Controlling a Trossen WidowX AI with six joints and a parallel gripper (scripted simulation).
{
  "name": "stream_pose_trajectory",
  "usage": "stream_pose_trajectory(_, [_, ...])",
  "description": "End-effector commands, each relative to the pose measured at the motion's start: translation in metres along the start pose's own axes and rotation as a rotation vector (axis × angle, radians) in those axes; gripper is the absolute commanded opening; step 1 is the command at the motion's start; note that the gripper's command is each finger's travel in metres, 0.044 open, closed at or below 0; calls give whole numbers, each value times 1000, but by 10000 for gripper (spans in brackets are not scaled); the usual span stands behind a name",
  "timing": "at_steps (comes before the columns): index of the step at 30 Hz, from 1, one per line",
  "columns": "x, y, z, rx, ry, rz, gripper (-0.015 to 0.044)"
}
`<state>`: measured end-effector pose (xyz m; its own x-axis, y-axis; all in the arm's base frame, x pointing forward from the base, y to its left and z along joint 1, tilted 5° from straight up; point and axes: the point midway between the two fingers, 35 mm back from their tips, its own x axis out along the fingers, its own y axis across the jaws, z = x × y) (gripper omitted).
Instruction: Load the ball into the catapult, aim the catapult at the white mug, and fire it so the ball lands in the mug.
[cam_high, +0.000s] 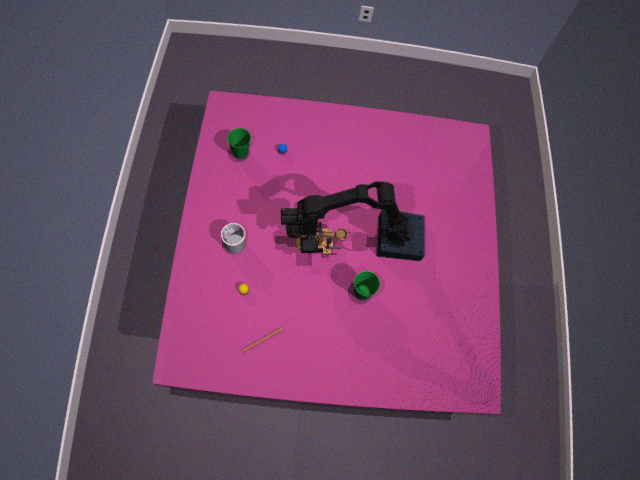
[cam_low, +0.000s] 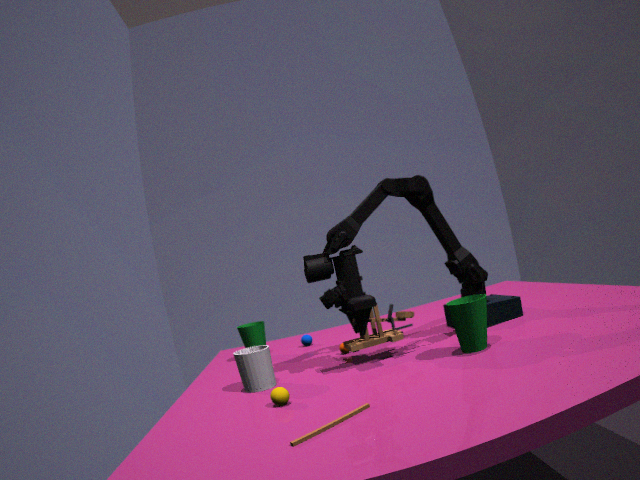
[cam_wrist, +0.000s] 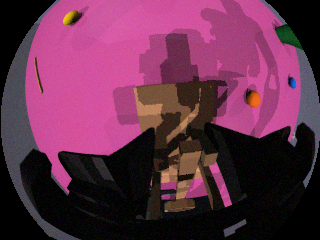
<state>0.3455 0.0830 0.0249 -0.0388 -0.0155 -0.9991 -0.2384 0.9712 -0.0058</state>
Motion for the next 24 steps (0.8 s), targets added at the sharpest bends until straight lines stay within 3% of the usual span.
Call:
stream_pose_trajectory(1, [7, 0, -1, 2, 8, 0, 0])
stream_pose_trajectory(24, [45, 0, -4, 3, 11, -1, 0])
